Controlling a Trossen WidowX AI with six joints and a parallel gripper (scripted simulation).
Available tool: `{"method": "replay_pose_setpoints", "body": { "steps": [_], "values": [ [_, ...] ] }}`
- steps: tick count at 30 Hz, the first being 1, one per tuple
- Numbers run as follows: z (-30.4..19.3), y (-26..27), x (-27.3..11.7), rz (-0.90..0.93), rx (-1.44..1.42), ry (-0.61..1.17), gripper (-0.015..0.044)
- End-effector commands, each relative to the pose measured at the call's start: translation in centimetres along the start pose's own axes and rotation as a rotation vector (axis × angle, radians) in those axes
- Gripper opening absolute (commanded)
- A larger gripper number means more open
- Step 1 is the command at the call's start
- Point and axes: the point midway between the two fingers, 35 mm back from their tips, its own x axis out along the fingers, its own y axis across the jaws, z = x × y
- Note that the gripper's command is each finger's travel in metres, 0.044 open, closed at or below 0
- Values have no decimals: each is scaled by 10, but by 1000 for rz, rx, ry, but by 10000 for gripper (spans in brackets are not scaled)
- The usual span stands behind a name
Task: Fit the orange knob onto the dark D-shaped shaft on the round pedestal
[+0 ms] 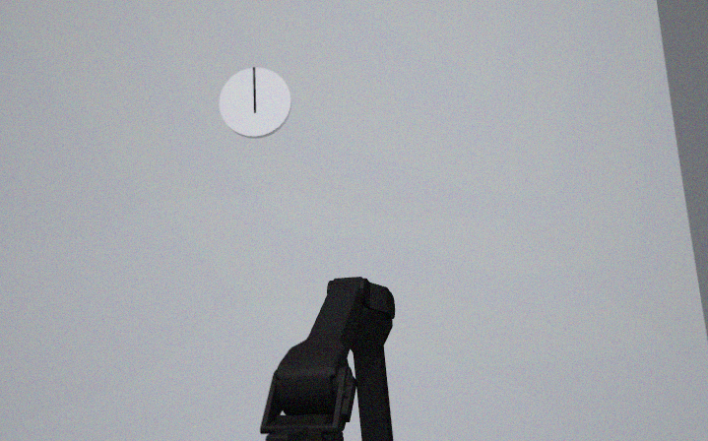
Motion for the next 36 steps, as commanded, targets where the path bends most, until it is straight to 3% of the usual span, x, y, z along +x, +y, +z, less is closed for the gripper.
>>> {"method": "replay_pose_setpoints", "body": {
  "steps": [1,36],
  "values": [
    [0,1,0,2,-8,-2,0],
    [1,-1,10,2,8,-2,0]
  ]
}}
